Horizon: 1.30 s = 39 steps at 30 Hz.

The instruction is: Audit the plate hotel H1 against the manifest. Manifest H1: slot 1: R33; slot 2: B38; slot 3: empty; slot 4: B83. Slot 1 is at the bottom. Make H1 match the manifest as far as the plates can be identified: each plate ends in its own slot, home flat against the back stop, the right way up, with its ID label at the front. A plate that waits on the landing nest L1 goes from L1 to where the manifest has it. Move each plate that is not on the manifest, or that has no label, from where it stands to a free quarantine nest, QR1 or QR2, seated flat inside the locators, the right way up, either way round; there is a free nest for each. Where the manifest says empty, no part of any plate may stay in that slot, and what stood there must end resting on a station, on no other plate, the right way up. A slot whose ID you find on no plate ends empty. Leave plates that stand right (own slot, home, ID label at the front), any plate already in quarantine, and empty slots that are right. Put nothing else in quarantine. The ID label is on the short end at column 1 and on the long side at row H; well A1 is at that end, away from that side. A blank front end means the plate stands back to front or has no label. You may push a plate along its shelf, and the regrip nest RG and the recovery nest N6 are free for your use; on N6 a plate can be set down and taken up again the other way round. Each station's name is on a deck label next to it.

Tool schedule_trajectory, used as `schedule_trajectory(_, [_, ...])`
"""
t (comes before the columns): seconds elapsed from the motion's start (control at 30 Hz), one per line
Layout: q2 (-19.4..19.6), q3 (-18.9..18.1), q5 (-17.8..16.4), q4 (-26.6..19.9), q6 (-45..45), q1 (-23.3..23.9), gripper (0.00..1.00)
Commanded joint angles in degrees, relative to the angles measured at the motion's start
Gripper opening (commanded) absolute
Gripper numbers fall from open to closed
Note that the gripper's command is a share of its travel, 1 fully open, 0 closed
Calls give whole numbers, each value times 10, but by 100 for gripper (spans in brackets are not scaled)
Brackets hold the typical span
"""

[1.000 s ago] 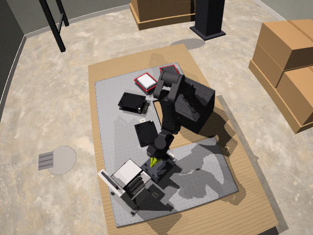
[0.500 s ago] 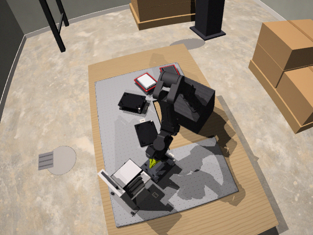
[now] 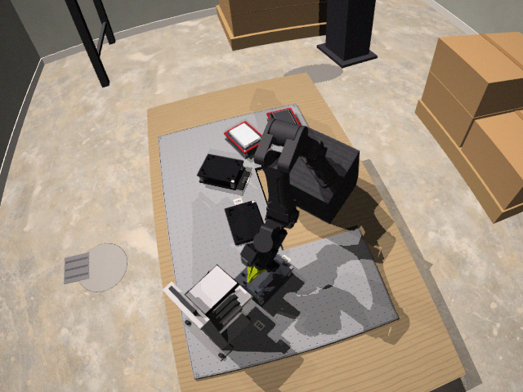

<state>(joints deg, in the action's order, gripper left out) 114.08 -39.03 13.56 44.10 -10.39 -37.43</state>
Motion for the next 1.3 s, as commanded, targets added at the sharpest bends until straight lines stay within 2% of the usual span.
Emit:
schedule_trajectory(0.0, [12,-17,-3,-14,3,6,0])
schedule_trajectory(1.27, [29,-73,-13,-52,9,18,0])
